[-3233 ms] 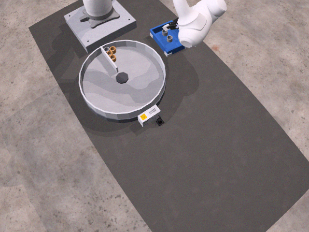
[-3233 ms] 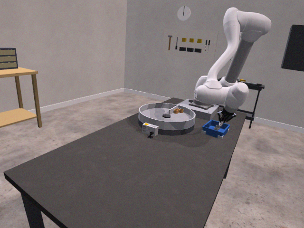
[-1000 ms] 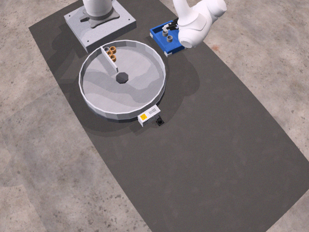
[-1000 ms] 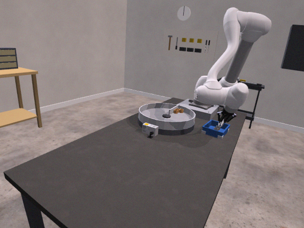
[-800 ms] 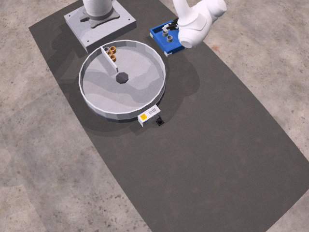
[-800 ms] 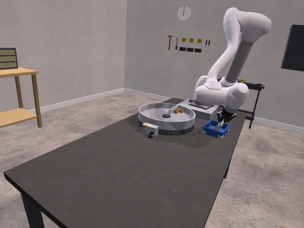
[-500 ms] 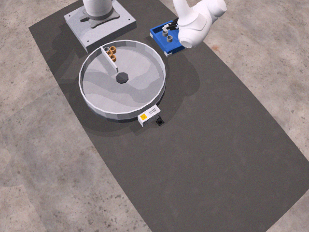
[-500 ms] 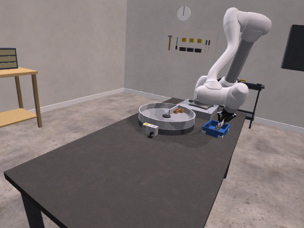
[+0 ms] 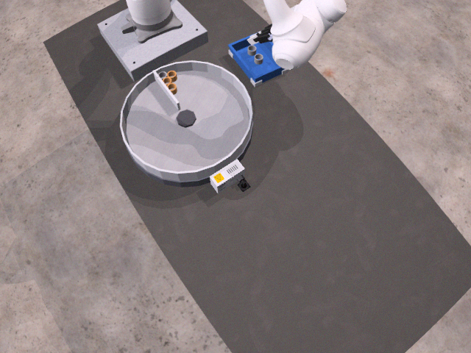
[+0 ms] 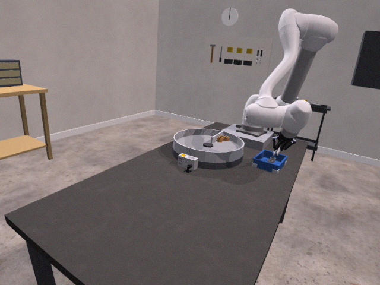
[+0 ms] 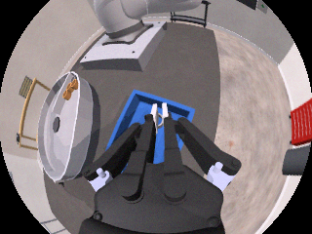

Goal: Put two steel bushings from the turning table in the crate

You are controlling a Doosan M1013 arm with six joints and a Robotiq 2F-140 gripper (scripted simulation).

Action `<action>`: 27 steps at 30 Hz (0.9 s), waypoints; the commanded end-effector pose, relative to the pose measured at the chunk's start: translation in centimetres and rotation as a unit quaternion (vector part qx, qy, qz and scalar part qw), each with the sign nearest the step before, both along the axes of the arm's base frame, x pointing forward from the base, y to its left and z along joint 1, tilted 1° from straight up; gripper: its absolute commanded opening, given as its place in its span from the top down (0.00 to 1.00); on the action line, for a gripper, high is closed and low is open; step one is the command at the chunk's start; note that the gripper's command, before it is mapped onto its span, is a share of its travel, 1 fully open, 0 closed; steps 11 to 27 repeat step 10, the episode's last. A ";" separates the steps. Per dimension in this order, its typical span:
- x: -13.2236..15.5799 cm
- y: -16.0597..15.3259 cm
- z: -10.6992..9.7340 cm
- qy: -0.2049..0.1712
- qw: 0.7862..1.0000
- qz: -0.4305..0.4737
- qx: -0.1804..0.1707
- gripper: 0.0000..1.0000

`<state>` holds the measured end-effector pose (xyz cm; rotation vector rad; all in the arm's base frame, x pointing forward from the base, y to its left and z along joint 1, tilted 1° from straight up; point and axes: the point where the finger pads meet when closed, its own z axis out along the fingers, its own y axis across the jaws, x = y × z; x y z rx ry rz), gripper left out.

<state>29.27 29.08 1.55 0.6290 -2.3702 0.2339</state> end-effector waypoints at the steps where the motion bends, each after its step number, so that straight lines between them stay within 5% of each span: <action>1: 0.0 0.0 0.9 0.000 1.000 0.000 0.000 0.93; 10: 0.0 0.0 5.1 0.000 1.000 0.000 0.000 0.93; 27: 0.0 0.0 5.1 0.000 1.000 0.000 0.000 0.93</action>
